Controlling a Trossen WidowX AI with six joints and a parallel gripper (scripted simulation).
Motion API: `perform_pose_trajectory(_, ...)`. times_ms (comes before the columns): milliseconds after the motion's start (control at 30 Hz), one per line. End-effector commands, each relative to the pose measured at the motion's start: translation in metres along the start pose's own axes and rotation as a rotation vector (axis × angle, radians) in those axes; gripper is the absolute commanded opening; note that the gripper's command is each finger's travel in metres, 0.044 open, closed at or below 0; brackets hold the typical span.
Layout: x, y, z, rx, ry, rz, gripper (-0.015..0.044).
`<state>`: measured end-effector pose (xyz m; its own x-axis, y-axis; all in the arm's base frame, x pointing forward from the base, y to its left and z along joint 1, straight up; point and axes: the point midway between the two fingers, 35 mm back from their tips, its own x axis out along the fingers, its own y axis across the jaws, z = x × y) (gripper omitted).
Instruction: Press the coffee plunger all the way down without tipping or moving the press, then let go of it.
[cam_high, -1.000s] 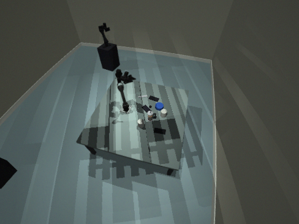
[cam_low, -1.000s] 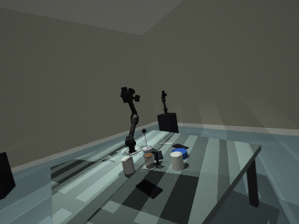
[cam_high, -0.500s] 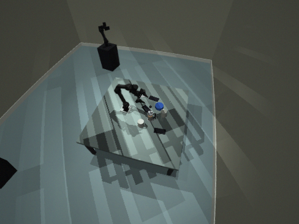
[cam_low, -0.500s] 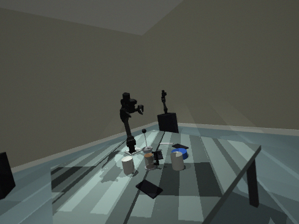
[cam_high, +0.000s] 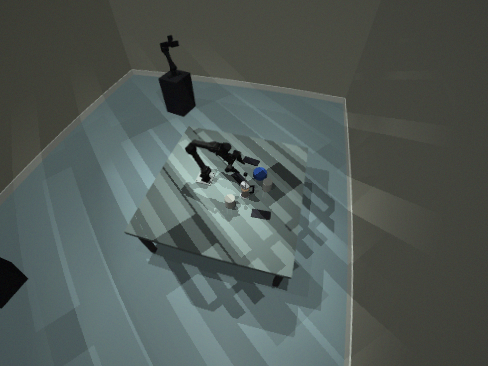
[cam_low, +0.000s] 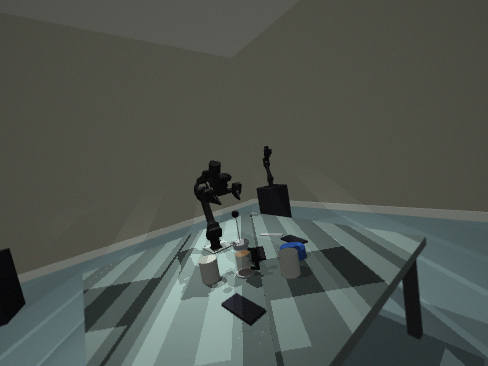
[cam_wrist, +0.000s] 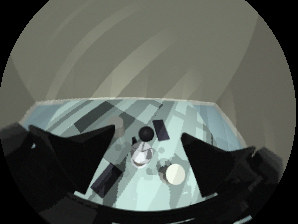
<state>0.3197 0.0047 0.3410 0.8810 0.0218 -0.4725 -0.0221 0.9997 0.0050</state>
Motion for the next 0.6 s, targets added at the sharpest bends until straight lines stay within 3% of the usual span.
perform_pose_trajectory(0, 0.013, 0.000, -0.025, 0.000, 0.006, -0.002, 0.0440)
perform_pose_trajectory(567, 0.023, -0.001, -0.024, 0.002, 0.005, -0.005, 0.0440)
